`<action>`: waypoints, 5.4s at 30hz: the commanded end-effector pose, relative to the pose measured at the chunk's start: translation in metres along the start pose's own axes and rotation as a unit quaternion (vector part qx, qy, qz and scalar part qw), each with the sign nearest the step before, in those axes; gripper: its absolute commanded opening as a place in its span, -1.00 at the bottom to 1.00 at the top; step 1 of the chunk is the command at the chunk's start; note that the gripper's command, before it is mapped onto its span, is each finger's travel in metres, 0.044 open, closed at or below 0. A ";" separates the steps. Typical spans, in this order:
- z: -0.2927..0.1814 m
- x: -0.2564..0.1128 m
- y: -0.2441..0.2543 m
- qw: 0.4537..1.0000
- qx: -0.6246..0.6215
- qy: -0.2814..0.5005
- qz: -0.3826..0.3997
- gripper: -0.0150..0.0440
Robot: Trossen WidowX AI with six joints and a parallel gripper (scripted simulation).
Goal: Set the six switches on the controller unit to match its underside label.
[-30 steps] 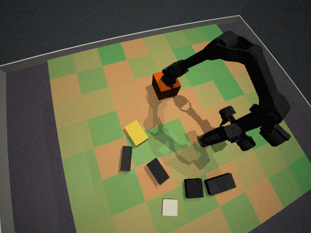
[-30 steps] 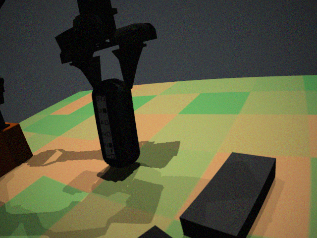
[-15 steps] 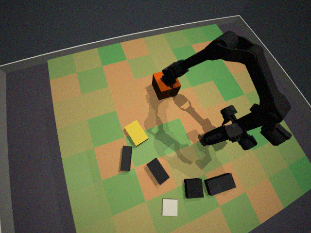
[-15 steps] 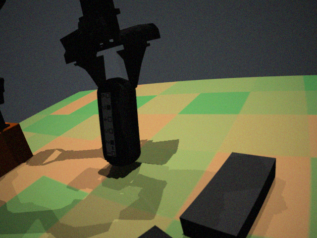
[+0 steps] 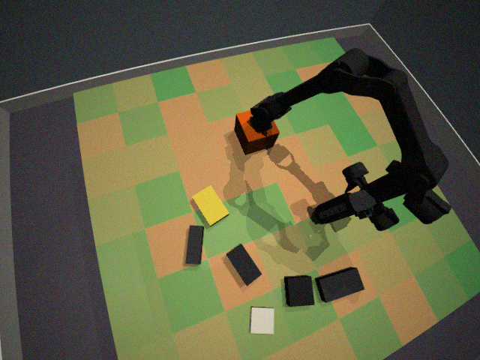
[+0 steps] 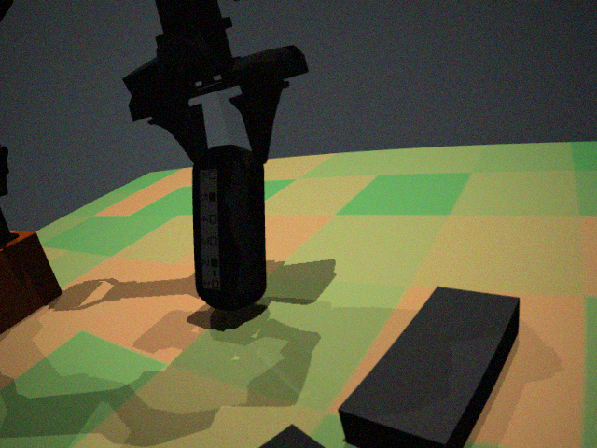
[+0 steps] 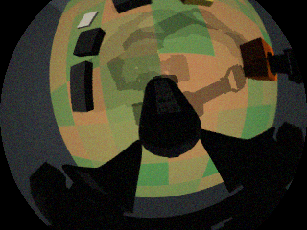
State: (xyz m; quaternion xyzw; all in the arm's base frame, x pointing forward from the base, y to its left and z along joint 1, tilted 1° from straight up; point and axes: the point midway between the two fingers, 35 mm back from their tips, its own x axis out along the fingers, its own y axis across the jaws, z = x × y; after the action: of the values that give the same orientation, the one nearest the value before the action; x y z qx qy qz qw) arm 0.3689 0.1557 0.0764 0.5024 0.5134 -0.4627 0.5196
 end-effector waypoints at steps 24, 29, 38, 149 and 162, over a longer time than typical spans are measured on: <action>-0.020 0.014 -0.001 1.000 0.003 0.002 -0.006 0.65; -0.023 0.016 -0.001 1.000 0.003 0.002 -0.006 0.65; -0.029 0.020 -0.001 1.000 0.003 0.002 -0.006 0.65; -0.082 0.089 -0.002 1.000 0.003 0.005 -0.006 0.65; -0.085 0.099 -0.002 1.000 0.003 0.005 -0.006 0.65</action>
State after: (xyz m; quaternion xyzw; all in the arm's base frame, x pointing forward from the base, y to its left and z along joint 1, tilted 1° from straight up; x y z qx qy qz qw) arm 0.3655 0.2457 -0.0152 0.5041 0.5218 -0.4588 0.5129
